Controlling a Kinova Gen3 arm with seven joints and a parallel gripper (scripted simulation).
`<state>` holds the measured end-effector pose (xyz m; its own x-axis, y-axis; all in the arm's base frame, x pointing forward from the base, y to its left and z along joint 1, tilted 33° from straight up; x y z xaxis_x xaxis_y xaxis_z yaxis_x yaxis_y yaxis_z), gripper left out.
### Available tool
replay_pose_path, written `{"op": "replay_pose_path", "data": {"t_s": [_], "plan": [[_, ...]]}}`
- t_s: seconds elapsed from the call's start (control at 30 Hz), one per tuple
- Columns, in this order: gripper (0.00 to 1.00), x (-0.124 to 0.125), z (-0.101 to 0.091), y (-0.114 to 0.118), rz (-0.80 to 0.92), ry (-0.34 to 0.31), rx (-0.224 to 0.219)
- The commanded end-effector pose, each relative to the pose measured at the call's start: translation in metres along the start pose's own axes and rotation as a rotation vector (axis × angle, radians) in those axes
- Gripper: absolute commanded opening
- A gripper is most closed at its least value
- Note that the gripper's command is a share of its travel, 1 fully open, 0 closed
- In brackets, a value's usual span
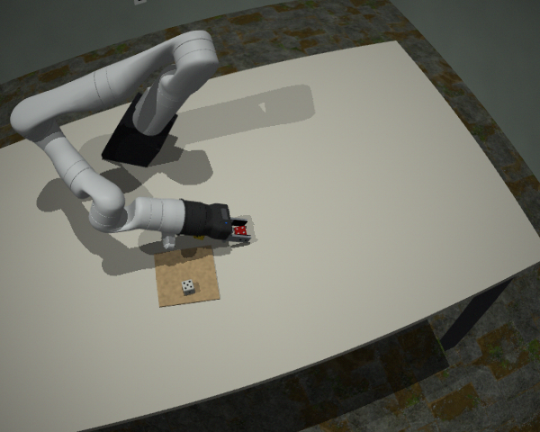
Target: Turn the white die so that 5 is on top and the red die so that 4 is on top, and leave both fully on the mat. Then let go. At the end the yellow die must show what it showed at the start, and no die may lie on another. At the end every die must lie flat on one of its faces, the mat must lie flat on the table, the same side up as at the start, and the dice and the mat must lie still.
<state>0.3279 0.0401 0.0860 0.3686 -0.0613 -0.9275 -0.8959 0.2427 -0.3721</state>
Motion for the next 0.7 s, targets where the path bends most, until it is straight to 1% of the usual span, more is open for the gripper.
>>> {"op": "replay_pose_path", "data": {"t_s": [0.0, 0.03, 0.3, 0.4, 0.67], "plan": [[0.79, 0.000, -0.007, -0.001, -0.007, -0.001, 0.004], [0.79, 0.000, -0.007, -0.001, -0.007, -0.001, 0.004], [0.79, 0.000, -0.036, -0.001, -0.007, -0.001, 0.004], [0.79, 0.000, -0.043, -0.001, -0.007, -0.001, 0.004], [0.79, 0.000, -0.046, -0.001, -0.007, -0.001, 0.004]]}}
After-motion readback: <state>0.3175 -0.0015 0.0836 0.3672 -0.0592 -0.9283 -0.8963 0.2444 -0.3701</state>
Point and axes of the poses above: the point where the finger pads meet when closed, its own z axis out along the fingers, its own y axis across the jaws, x = y × z, the point moved 8 cm from there along -z, back along the fingers, and after that the axes turned 8 degrees about -z, right-handed, at the moved point
